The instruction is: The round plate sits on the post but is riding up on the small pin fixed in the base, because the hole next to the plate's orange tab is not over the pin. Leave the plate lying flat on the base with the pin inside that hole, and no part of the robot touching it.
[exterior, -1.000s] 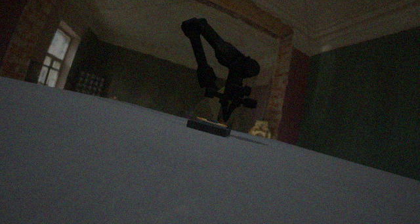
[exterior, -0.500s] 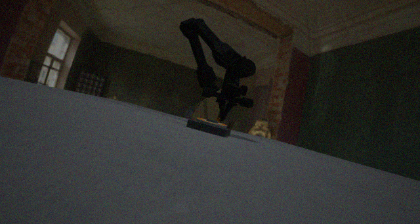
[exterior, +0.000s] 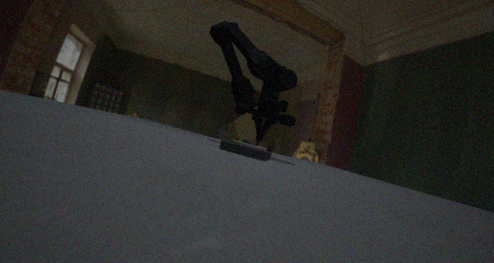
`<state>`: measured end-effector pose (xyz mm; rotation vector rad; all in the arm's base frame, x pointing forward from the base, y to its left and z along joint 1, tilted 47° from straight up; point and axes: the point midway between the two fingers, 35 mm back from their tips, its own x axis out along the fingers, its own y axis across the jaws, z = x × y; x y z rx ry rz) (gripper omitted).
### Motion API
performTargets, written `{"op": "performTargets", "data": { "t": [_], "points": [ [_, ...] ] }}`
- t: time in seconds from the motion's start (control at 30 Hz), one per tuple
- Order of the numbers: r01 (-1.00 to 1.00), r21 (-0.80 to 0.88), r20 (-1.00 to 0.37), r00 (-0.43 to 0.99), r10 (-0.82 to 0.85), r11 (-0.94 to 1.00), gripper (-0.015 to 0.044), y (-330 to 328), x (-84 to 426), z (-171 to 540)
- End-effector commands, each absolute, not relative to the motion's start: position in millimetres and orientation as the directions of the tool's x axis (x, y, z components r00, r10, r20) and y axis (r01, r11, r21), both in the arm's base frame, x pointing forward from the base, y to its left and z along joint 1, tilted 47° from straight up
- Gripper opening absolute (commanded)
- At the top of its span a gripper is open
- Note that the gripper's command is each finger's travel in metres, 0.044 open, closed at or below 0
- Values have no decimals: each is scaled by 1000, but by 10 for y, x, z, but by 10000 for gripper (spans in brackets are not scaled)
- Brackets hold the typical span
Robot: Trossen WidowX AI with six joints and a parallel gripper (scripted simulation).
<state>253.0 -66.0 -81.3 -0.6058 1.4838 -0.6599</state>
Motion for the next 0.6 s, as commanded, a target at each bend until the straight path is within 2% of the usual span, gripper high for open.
{"op": "performTargets", "data": {
  "t": [0.0,0.3,0.57],
  "points": [
    [20,-726,-688,-20,-726,688,0,-631,2516,-771],
    [20,-725,-689,-20,-725,689,0,-352,2484,-509],
    [11,-728,-685,-21,-728,685,0,-408,2478,-560]
  ]
}}
